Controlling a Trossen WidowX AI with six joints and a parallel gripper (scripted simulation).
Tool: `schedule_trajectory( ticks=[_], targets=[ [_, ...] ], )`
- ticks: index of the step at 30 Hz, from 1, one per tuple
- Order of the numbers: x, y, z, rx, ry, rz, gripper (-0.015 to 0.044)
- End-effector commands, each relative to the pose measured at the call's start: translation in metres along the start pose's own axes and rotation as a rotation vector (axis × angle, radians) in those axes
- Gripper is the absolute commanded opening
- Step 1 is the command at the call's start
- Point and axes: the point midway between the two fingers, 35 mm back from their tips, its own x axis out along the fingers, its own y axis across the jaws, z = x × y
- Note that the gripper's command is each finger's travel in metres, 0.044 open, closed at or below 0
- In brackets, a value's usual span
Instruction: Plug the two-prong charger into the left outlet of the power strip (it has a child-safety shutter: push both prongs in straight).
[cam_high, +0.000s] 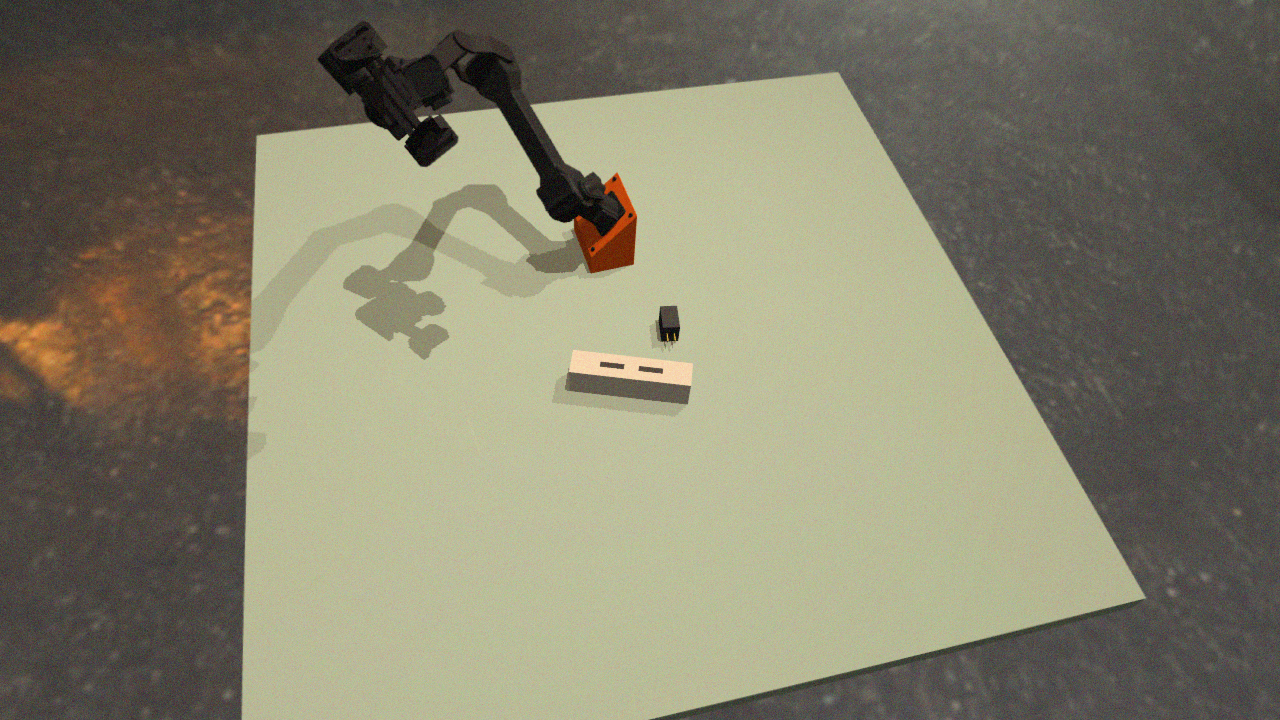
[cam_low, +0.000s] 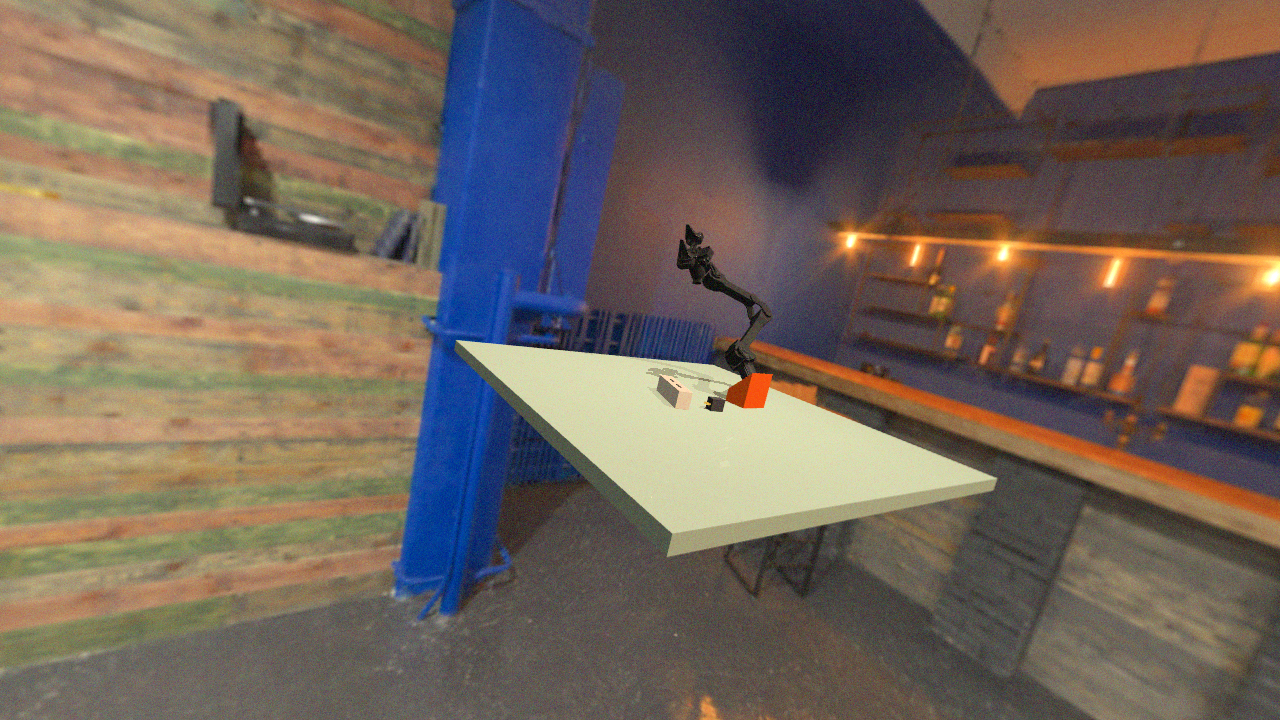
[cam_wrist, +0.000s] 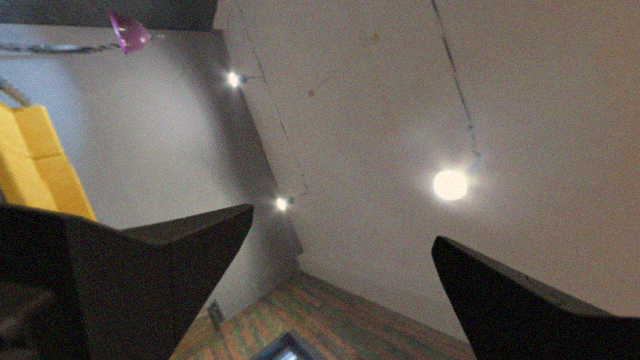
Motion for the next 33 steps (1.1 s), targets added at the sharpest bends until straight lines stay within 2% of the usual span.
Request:
schedule_trajectory(
  ticks=[1,8,14,33],
  targets=[
    [0.011,0.028,-0.01,0.148,0.017,0.062,0.044],
    [0.027,0.068,-0.012,0.413,0.029,0.149,0.044],
    [0.034,0.088,-0.013,0.527,0.044,0.194,0.044],
    [0.059,0.225,-0.001,1.15,0.285,0.544,0.044]
  ],
)
